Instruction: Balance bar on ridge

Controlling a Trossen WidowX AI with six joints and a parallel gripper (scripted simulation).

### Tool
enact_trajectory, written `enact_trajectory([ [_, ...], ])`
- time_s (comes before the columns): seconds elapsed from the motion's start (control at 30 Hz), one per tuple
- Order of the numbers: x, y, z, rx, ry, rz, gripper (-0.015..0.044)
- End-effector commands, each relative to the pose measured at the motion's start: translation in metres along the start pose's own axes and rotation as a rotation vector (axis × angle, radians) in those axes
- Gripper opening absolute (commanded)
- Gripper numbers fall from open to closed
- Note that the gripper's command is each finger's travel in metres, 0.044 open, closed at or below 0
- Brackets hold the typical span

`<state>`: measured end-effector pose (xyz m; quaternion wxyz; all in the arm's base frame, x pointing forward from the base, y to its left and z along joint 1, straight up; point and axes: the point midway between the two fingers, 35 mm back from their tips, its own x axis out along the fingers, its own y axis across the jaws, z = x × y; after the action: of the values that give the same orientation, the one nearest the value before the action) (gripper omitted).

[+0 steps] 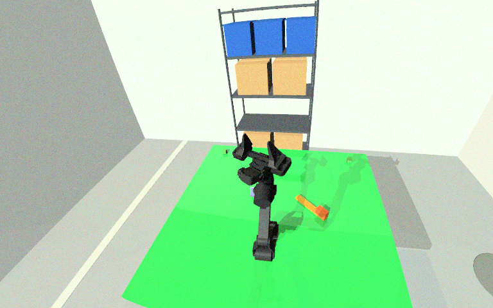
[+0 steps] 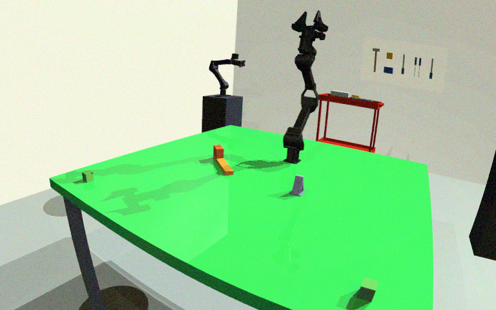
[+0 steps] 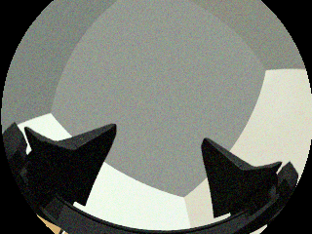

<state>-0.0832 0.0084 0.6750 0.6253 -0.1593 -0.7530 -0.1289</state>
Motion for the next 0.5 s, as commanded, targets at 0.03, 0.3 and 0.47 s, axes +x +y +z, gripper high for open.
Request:
enact_trajectory([
  [0.03, 0.0, 0.002, -0.004, -0.006, 0.012, 0.006, 0.0347],
  [0.3, -0.005, 0.04, -0.085, -0.136, 0.256, 0.131, 0.0315],
  [0.47, -0.024, 0.055, -0.142, -0.239, 0.439, 0.191, 0.0315],
])
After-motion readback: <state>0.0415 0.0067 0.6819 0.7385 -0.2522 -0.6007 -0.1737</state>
